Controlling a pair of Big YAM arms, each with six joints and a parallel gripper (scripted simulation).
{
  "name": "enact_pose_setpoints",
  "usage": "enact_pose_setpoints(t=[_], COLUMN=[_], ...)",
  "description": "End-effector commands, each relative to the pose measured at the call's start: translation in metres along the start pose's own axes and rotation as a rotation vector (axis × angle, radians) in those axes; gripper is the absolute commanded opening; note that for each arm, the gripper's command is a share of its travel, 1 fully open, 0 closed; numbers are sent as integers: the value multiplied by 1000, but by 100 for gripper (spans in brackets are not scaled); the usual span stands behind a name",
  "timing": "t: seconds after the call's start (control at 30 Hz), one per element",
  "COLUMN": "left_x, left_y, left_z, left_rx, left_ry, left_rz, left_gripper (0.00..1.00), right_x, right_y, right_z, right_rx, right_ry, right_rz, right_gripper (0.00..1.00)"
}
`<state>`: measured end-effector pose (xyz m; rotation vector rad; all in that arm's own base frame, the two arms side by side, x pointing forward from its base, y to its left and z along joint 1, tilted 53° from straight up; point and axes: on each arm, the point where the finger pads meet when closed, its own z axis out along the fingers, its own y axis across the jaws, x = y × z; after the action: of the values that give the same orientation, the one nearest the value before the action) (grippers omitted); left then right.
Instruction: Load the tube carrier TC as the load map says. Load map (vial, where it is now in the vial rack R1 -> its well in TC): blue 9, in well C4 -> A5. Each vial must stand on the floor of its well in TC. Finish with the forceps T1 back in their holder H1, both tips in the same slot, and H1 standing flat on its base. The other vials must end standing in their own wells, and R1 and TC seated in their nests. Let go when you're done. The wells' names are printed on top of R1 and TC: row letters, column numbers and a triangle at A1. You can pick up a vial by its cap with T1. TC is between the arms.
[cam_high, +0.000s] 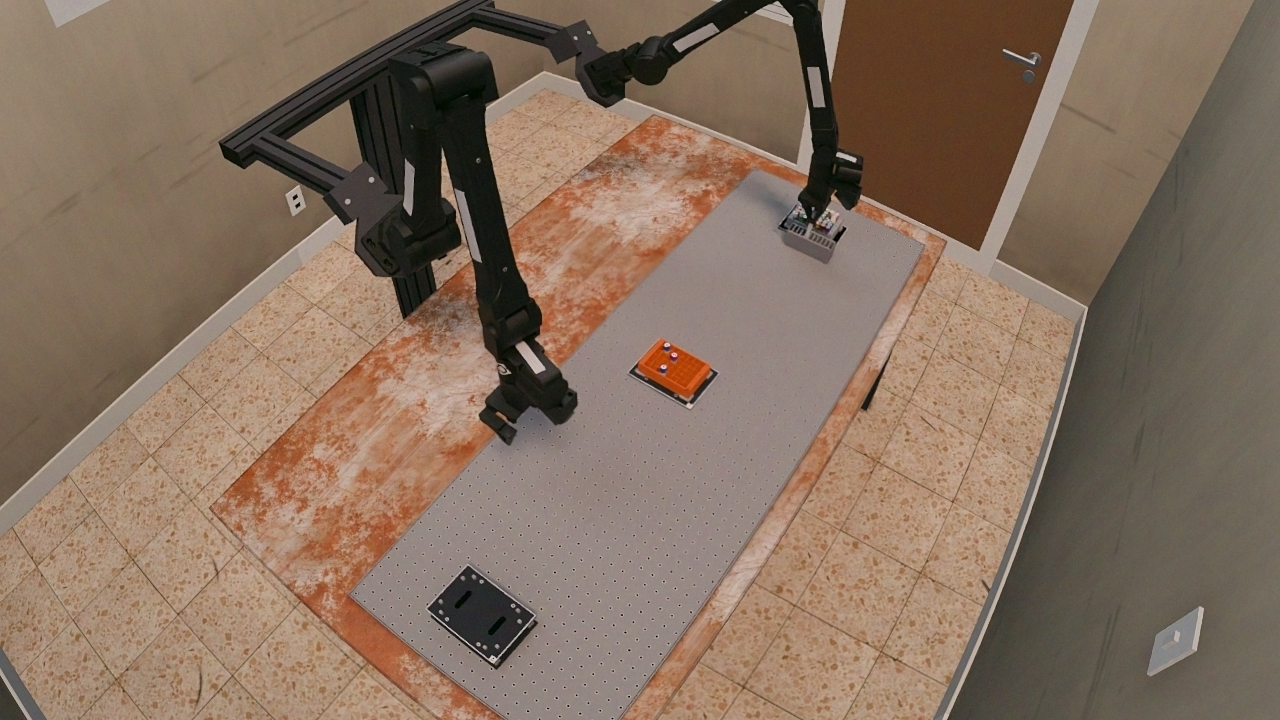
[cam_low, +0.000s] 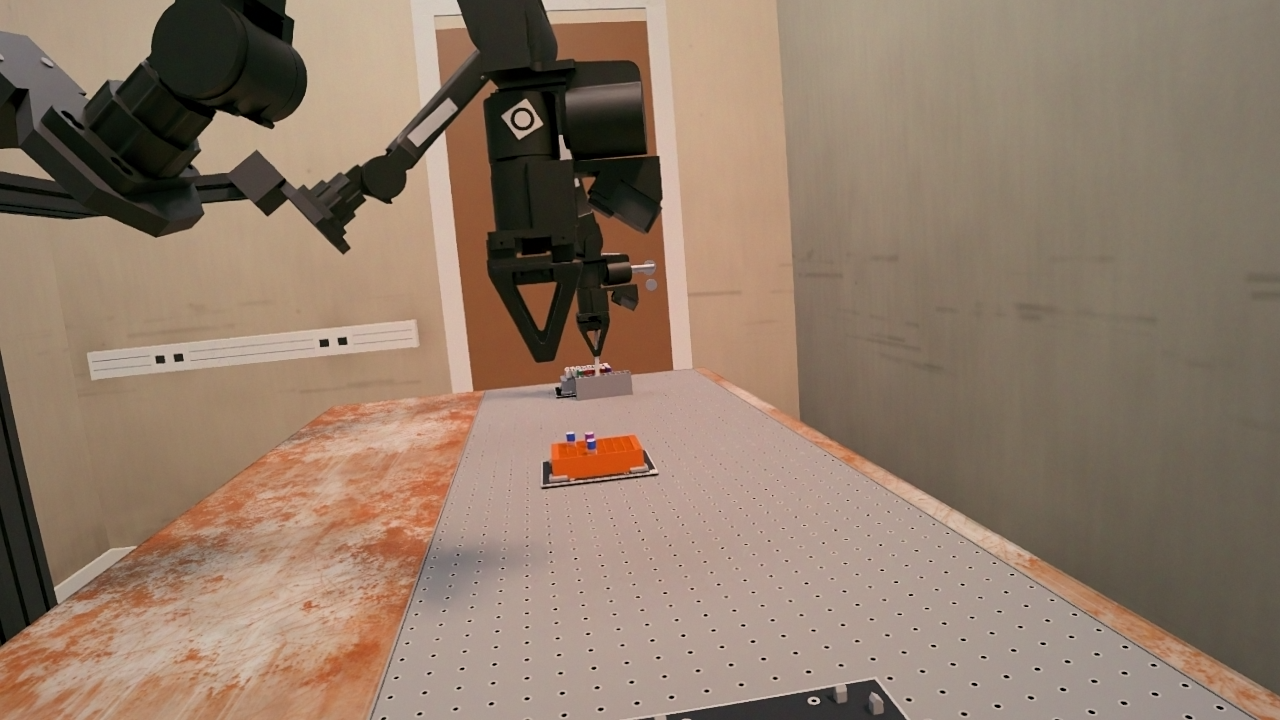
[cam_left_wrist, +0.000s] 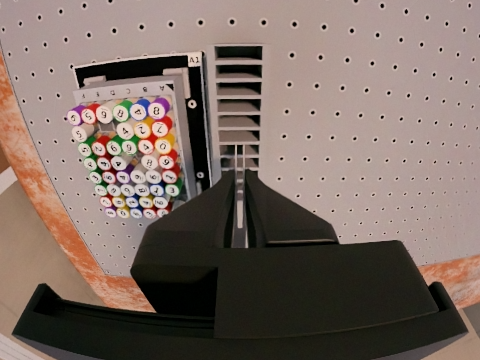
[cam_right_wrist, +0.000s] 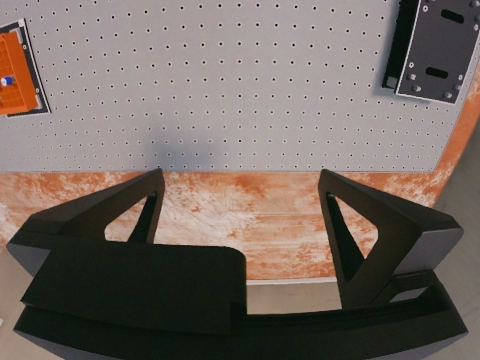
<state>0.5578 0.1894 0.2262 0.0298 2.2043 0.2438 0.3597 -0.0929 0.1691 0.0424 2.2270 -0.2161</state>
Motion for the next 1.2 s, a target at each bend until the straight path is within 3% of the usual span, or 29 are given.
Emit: enact_pose_setpoints(t=[0.0, 1.17], left_x=[-13, -9], left_y=[3, 5], left_z=[7, 7], left_rx=[-7, -2], left_ry=[-22, 0], left_rz=[-8, -12], left_gripper=[7, 7], right_x=[-6, -6], right_y=[-3, -3], right_z=[-2, -2], right_rx=[8, 8], right_ry=[-11, -11], right_rz=[-8, -8], right_gripper=[100, 100])
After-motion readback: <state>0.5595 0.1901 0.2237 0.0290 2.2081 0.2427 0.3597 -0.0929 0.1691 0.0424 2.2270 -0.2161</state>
